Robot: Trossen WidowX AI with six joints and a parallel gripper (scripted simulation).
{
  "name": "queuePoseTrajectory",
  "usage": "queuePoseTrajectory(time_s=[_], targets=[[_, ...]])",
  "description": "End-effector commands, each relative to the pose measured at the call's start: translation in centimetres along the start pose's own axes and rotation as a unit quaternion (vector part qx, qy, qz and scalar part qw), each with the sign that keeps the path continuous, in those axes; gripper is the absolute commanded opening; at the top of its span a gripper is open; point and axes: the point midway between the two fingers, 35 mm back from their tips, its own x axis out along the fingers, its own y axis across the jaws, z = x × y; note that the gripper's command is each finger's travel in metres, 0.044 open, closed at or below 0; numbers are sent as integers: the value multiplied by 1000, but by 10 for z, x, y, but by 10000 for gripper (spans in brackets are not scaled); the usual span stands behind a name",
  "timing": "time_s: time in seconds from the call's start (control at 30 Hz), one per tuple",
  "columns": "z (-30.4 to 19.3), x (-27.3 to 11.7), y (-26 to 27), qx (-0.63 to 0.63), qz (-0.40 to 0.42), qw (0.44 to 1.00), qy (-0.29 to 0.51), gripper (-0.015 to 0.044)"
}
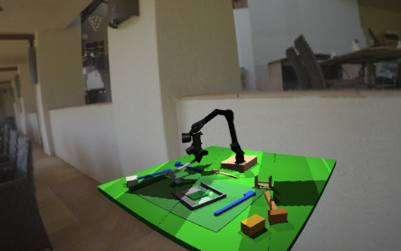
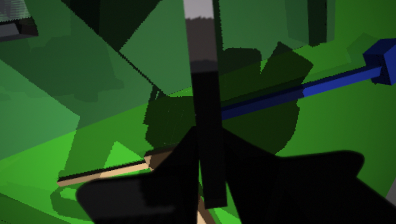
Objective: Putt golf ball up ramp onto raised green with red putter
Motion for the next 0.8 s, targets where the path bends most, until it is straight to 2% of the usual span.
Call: queuePoseTrajectory(time_s=[0.0,0.5,0.77], targets=[[0,9,0,0,-1,1000,0,0],[0,9,-1,0,0,1000,1,0],[0,12,-29,0,-2,1000,0,0]])
